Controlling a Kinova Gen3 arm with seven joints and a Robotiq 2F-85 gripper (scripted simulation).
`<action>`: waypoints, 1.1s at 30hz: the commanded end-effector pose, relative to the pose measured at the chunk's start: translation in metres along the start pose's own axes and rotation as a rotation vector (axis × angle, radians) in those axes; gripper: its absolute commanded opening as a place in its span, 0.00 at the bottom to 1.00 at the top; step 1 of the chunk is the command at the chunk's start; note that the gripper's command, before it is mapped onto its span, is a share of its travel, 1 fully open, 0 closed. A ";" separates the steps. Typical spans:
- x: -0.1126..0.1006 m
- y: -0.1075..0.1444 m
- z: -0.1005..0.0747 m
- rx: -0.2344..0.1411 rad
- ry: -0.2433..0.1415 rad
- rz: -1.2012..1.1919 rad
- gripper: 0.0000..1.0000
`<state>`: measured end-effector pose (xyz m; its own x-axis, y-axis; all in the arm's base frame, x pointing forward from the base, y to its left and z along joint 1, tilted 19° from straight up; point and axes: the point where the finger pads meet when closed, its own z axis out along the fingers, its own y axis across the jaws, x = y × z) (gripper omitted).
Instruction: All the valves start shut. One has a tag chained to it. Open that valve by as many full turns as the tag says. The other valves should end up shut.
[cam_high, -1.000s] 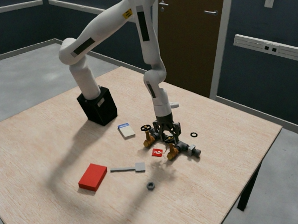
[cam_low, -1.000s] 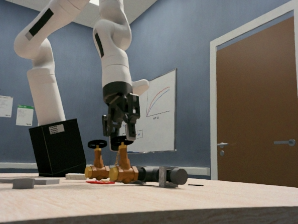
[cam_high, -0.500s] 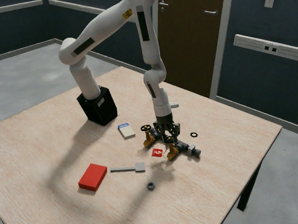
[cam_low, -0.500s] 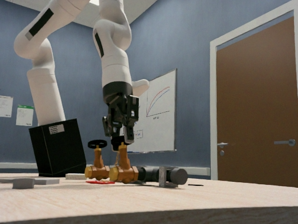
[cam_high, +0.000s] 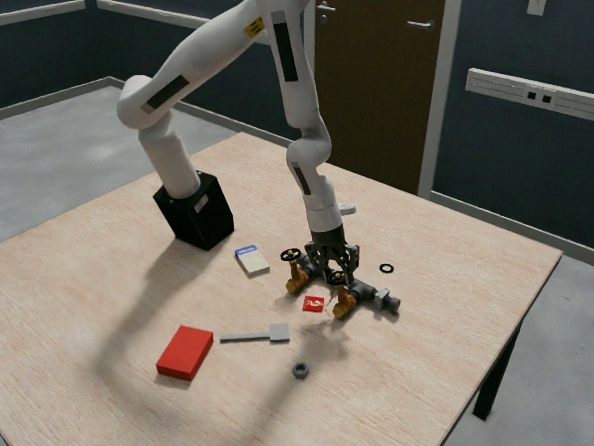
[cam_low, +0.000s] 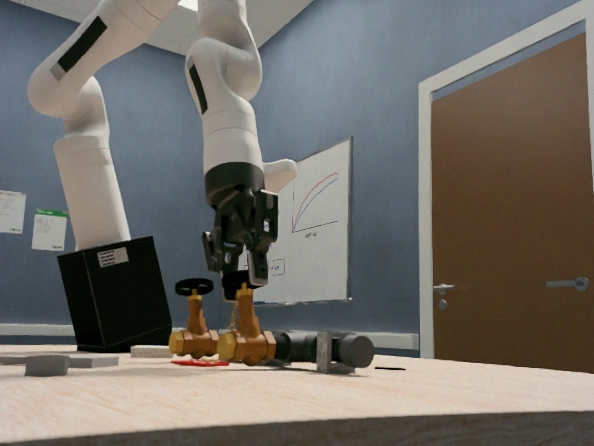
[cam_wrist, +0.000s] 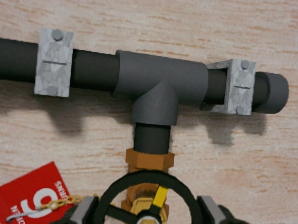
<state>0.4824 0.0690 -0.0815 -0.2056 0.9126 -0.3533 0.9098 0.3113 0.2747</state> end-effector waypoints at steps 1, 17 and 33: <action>0.000 0.001 0.000 -0.001 0.001 -0.036 0.59; 0.000 0.001 0.000 -0.002 0.000 -0.527 0.59; 0.000 0.001 0.000 -0.002 0.000 -1.403 0.59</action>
<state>0.4824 0.0690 -0.0815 -0.9219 0.0267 -0.3865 0.1287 0.9621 -0.2406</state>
